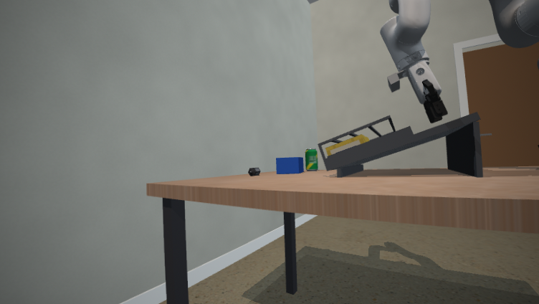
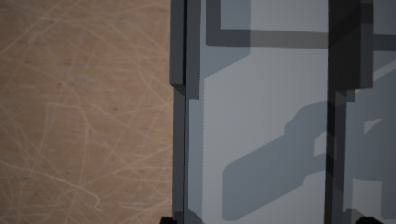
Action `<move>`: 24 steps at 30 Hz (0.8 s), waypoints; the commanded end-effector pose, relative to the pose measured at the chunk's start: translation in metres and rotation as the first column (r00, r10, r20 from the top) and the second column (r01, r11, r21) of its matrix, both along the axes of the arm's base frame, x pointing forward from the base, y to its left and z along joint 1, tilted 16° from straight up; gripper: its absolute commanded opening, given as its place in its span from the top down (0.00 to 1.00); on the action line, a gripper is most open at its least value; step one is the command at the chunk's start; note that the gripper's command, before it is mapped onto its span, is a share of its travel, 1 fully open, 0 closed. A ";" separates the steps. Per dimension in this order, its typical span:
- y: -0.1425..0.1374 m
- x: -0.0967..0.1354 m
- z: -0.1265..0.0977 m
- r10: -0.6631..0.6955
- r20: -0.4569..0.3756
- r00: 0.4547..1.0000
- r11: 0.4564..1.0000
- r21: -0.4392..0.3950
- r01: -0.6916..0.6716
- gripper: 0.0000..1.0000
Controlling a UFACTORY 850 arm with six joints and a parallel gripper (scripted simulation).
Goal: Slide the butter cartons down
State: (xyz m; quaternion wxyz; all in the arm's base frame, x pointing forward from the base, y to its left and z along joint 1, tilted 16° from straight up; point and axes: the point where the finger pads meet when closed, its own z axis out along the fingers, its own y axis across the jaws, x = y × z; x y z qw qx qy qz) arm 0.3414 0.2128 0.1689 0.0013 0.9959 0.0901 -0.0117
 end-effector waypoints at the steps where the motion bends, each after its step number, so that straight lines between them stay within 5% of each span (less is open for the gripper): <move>1: 0.000 0.000 0.001 0.000 0.001 1.000 1.000 0.001 0.000 0.00; 6: 0.000 0.000 0.001 0.000 0.001 1.000 1.000 0.001 0.000 0.00; 7: 0.001 0.001 0.029 0.000 0.001 1.000 1.000 0.001 0.000 0.00; 24: 0.001 0.001 0.029 0.000 0.001 1.000 1.000 0.001 0.000 0.00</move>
